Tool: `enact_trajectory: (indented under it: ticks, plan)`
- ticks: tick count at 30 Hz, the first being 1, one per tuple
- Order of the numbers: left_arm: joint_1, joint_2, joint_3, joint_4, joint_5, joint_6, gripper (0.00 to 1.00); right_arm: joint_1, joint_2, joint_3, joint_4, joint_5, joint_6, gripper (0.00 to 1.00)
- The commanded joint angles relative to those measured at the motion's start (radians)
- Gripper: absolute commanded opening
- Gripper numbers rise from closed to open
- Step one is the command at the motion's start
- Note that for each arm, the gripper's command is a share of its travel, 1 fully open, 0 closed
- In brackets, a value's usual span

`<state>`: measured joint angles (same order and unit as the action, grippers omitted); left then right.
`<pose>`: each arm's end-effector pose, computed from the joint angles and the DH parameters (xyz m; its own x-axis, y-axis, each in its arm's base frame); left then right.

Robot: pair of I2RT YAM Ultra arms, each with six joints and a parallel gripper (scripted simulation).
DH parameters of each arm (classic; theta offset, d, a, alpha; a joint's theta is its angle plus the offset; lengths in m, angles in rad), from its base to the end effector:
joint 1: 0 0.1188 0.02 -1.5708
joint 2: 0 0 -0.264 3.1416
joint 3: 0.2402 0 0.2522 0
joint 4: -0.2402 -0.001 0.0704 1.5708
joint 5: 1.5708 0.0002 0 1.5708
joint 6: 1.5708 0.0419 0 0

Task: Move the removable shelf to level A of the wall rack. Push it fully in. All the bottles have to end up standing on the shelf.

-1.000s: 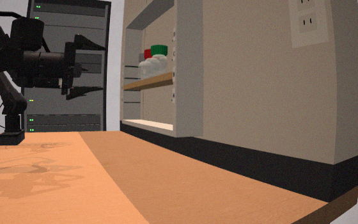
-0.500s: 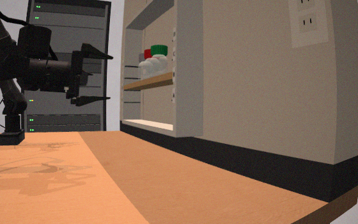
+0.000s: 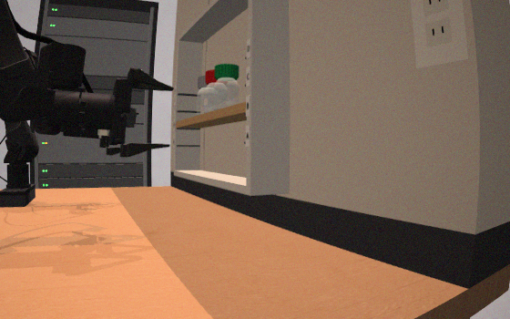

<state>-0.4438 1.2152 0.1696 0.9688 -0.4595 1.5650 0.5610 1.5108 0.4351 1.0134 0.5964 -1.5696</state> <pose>0.1985 -0.0727 0.1759 -0.0149 0.9995 0.0283 0.0692 -0.0272 0.9972 0.2475 0.1289 0.1885 -0.0345 -0.9988 0.0338 -0.0527 -0.0319 -0.9981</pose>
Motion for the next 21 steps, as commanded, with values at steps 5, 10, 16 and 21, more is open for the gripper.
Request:
enact_trajectory:
  ticks: [5, 10, 16, 21]
  plan:
    - [0.034, 0.103, 0.047, 0.128, 0.044, 0.005, 1.00, -0.033, 0.068, 0.056, 0.072, -0.041, -0.001, 1.00]
    - [0.051, 0.174, 0.065, 0.180, 0.061, 0.005, 1.00, -0.049, 0.112, 0.077, 0.096, -0.057, -0.001, 1.00]
    - [0.064, 0.229, 0.081, 0.222, 0.074, 0.006, 1.00, -0.062, 0.147, 0.094, 0.114, -0.070, -0.001, 1.00]
    - [0.079, 0.292, 0.103, 0.263, 0.089, 0.006, 1.00, -0.077, 0.189, 0.117, 0.133, -0.085, -0.001, 1.00]
